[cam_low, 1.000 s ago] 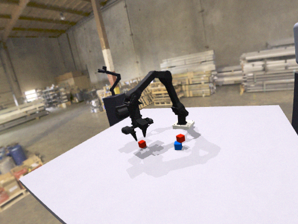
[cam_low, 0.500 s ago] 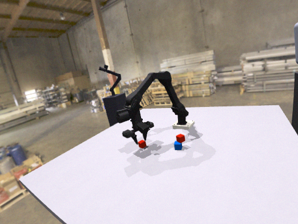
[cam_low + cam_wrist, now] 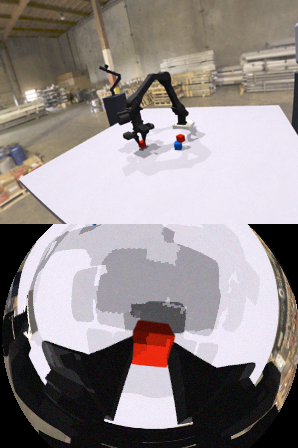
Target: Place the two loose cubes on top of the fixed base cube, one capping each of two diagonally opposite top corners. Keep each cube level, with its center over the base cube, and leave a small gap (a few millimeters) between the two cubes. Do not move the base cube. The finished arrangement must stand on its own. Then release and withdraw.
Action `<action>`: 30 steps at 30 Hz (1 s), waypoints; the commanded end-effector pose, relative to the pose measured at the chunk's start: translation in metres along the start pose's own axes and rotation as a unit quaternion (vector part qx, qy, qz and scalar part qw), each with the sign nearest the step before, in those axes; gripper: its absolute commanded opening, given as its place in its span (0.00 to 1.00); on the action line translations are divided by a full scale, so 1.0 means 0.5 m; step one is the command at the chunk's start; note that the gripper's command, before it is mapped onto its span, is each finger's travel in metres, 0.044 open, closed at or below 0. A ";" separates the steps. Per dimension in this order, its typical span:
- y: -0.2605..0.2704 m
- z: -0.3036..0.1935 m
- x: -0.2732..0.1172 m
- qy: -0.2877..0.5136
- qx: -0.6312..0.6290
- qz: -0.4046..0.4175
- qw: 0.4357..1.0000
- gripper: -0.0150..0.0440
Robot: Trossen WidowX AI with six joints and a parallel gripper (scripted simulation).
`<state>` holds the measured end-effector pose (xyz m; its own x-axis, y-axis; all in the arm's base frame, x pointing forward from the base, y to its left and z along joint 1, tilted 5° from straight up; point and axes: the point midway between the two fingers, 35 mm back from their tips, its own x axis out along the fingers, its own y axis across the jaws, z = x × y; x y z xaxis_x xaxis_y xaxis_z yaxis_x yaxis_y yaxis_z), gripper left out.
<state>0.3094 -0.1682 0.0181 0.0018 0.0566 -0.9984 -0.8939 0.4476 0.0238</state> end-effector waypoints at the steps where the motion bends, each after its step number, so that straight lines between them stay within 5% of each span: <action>1: 0.001 0.003 -0.001 0.002 0.009 0.000 1.000 0.43; 30: -0.007 0.001 -0.182 0.002 0.005 0.001 1.000 0.43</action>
<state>0.3120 -0.1729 0.0939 -0.0145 0.0635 -0.9979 -0.8852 0.4633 0.0424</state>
